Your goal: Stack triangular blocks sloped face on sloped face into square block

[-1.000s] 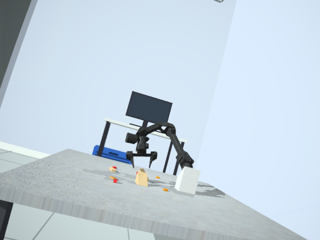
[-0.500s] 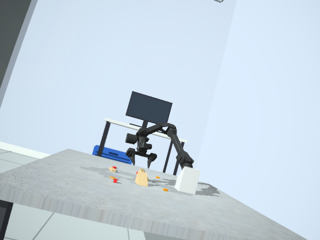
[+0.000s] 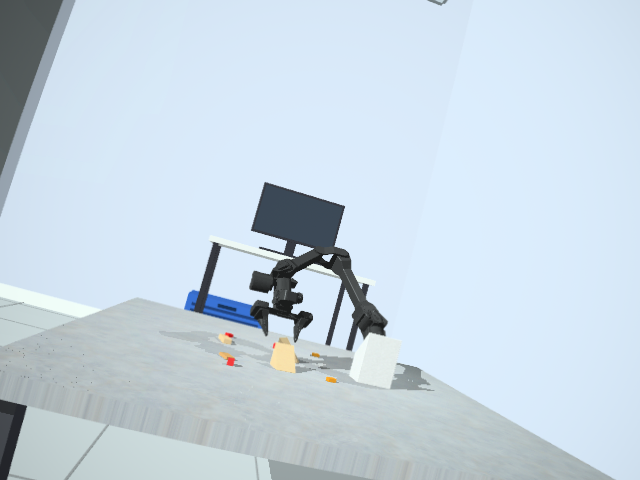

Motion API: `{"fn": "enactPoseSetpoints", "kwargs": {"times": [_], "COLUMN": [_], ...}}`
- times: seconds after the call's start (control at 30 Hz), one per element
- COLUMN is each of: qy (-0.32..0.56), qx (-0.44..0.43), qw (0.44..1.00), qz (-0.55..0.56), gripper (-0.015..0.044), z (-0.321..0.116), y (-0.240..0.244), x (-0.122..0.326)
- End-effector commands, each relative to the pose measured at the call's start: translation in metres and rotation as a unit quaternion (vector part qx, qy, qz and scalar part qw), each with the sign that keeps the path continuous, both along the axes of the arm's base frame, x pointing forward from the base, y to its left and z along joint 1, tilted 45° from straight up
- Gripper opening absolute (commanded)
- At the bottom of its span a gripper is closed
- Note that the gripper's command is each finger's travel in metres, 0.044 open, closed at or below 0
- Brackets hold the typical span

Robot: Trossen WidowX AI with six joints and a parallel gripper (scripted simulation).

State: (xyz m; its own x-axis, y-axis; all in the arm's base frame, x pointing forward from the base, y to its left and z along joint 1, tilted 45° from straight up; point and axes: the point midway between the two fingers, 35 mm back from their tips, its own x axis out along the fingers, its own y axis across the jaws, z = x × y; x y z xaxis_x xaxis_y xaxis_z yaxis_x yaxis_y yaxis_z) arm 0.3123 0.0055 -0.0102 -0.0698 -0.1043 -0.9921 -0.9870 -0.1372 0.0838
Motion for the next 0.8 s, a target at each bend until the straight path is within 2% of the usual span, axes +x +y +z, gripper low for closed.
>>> {"fn": "enactPoseSetpoints", "kwargs": {"times": [0.0, 0.77], "qy": [0.006, 0.006], "qx": [0.002, 0.002], "qw": [1.0, 1.0], "qz": [0.003, 0.003], "gripper": [0.044, 0.044], "z": [-0.01, -0.047], "y": [0.0, -0.004], "x": [-0.003, -0.006]}}
